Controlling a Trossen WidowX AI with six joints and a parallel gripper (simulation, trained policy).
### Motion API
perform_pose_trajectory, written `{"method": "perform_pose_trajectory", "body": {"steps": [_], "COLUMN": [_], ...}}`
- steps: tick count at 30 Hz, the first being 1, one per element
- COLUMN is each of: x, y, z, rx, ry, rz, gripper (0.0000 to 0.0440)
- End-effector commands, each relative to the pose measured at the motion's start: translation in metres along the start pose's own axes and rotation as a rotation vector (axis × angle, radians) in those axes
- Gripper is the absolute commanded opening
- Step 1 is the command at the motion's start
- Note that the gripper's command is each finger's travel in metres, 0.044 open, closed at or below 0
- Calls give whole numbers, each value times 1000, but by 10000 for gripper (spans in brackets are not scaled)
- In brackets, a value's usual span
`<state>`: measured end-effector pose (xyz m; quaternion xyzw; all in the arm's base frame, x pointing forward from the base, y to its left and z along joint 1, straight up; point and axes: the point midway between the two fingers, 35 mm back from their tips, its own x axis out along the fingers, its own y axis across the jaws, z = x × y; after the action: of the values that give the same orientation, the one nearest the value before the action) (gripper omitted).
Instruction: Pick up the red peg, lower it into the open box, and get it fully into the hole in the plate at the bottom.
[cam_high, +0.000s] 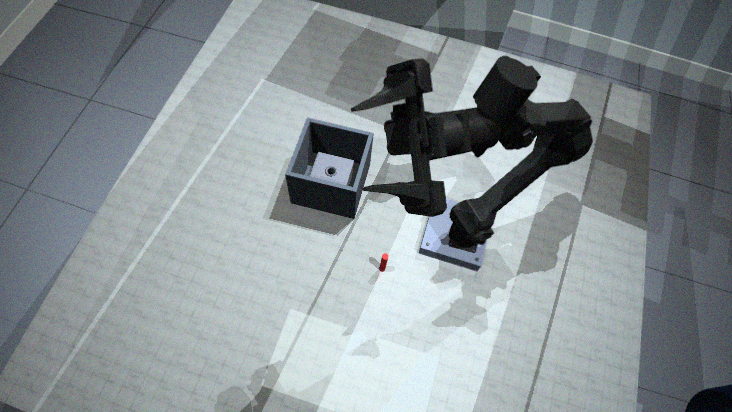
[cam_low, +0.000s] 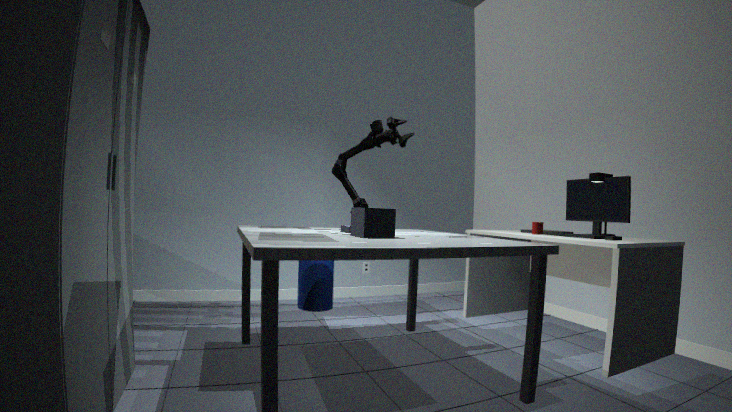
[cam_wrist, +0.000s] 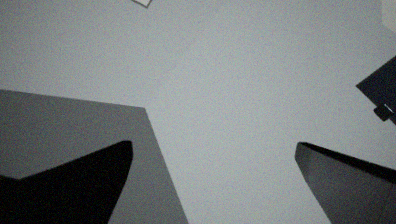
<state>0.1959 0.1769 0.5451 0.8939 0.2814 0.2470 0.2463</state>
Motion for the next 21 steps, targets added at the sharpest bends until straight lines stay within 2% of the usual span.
{"method": "perform_pose_trajectory", "body": {"steps": [1,11,21], "x": [8,10,-12], "y": [-12,-38,-68], "z": [35,116,188], "rx": [-88,-239,-311], "ry": [-115,-371,-585], "rz": [-55,-219,-450], "gripper": [440,440,440]}}
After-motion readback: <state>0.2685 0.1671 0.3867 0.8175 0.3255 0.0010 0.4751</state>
